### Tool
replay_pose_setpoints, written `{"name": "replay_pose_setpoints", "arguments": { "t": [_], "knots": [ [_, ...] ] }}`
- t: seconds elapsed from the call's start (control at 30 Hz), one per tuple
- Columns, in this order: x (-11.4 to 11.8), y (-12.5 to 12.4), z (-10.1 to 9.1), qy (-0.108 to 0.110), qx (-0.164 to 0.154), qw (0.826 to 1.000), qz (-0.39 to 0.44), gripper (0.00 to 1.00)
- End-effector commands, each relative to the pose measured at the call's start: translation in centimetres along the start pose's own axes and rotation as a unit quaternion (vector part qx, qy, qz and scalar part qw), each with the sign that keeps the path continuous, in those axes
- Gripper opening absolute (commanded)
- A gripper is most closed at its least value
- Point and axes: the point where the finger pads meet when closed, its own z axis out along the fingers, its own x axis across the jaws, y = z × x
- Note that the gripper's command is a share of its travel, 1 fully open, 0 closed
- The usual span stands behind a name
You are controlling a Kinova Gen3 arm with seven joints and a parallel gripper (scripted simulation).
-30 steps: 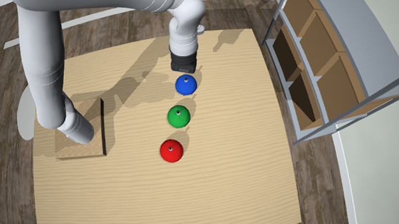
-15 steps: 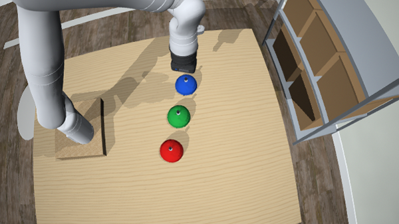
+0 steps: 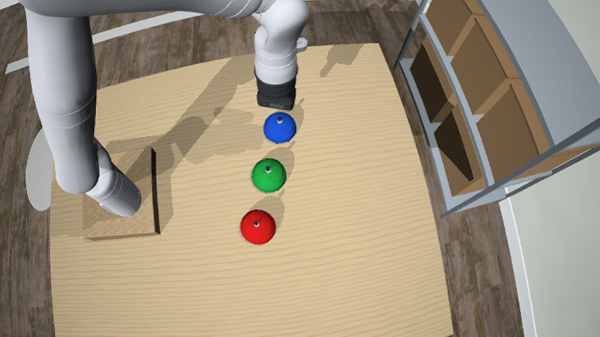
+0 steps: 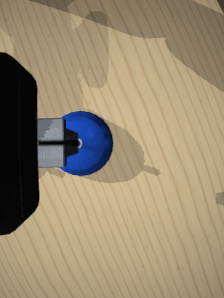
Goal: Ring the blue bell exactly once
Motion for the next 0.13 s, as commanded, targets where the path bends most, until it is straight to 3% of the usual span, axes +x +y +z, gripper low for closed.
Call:
{"name": "replay_pose_setpoints", "arguments": {
  "t": [0.0, 0.1],
  "knots": [
    [0.04, -0.03, -0.07, 0.001, 0.001, 1.000, 0.000, 0.17],
    [0.04, -0.03, -0.07, 0.001, 0.001, 1.000, 0.000, 0.17]
  ]
}}
